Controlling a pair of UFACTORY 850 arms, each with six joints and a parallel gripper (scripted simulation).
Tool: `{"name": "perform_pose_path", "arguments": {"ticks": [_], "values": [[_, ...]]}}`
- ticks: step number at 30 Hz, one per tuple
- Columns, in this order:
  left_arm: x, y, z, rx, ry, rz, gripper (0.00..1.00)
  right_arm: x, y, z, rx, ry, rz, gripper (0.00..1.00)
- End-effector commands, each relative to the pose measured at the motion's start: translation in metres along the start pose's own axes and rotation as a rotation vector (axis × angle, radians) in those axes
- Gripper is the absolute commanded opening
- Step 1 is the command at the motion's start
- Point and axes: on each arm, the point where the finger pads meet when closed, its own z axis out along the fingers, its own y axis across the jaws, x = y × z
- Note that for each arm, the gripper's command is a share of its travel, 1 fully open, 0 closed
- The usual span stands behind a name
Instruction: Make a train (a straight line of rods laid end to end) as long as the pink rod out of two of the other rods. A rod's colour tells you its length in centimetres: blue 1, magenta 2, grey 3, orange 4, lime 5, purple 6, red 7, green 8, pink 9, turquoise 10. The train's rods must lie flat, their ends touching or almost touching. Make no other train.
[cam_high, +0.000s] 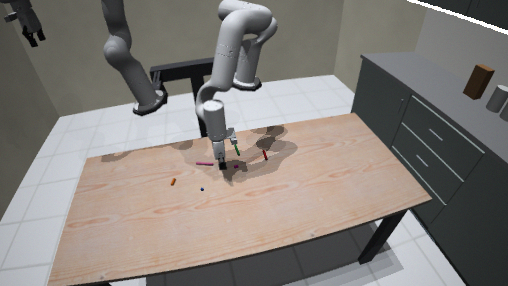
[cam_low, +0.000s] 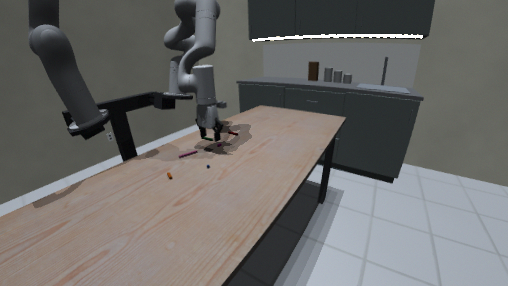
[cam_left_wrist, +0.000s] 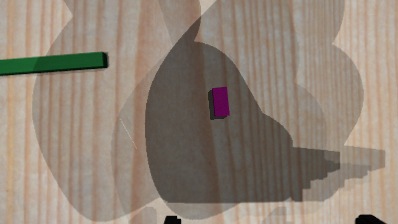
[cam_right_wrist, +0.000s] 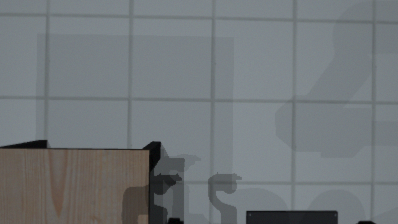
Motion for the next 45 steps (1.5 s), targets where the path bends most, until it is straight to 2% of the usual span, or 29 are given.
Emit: {"name": "perform_pose_path", "arguments": {"ticks": [1,12,19,32,36,39,45], "values": [[0.0,0.001,-0.001,-0.002,-0.001,0.0,1.0,0.0,0.0,-0.001,0.0,0.002,0.0,1.0],[0.0,0.001,-0.001,-0.002,-0.001,-0.002,1.0,0.0,0.0,-0.001,0.0,0.002,0.0,1.0],[0.007,-0.003,0.0,-0.006,0.005,-0.064,1.0,0.0,0.0,-0.001,0.0,0.002,0.0,1.0],[0.051,-0.039,0.001,-0.021,0.013,-0.468,1.0,0.0,0.0,-0.001,0.0,0.002,0.0,1.0],[0.057,-0.045,0.0,-0.02,0.011,-0.524,1.0,0.0,0.0,-0.001,0.0,0.002,0.0,1.0],[0.067,-0.059,0.0,-0.014,0.006,-0.644,1.0,0.0,0.0,-0.001,0.0,0.002,0.0,1.0],[0.078,-0.076,-0.001,-0.002,0.0,-0.768,1.0,0.0,0.0,-0.001,0.0,0.002,0.0,1.0]]}}
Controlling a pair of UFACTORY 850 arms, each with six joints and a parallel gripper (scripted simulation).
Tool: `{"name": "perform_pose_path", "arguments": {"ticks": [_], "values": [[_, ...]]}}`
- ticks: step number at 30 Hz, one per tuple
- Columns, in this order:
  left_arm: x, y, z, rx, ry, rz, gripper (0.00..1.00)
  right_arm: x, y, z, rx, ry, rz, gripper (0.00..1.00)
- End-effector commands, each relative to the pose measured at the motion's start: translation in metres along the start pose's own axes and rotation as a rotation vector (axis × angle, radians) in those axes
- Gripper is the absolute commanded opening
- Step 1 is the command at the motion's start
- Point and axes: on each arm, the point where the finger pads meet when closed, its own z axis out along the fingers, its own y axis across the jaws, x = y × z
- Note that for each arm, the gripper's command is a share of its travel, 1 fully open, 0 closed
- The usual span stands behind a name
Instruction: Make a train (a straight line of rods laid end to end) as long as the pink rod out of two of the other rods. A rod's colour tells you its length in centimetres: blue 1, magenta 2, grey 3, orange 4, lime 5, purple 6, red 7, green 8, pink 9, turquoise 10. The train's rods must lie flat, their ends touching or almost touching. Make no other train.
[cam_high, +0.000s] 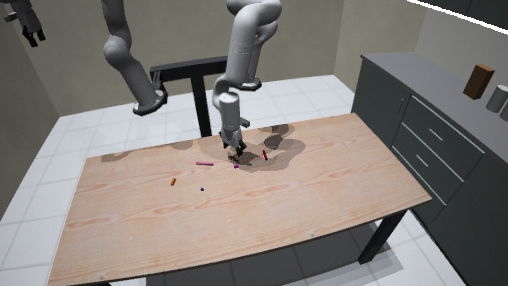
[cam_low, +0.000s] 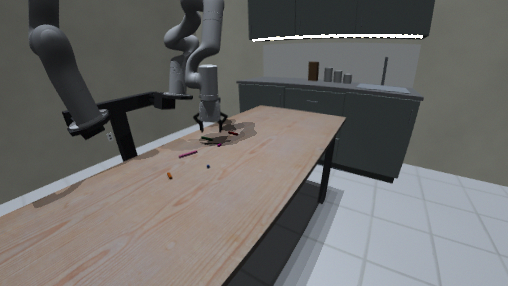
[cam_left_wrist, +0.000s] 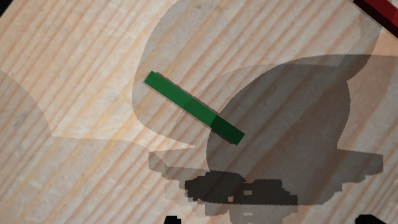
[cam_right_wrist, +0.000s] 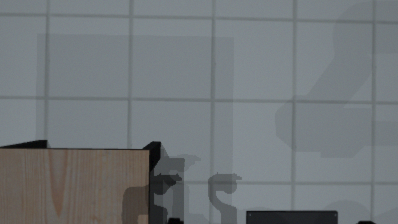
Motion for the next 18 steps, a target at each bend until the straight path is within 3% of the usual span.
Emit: {"name": "perform_pose_path", "arguments": {"ticks": [1,18], "values": [[0.0142,-0.0043,-0.0012,-0.052,-0.034,-0.109,1.0,0.0004,0.0,-0.0008,0.0,0.002,0.0,1.0],[0.0154,-0.0048,-0.0012,-0.051,-0.034,-0.117,1.0,0.0004,0.0,-0.0008,0.0,0.002,0.0,1.0]]}}
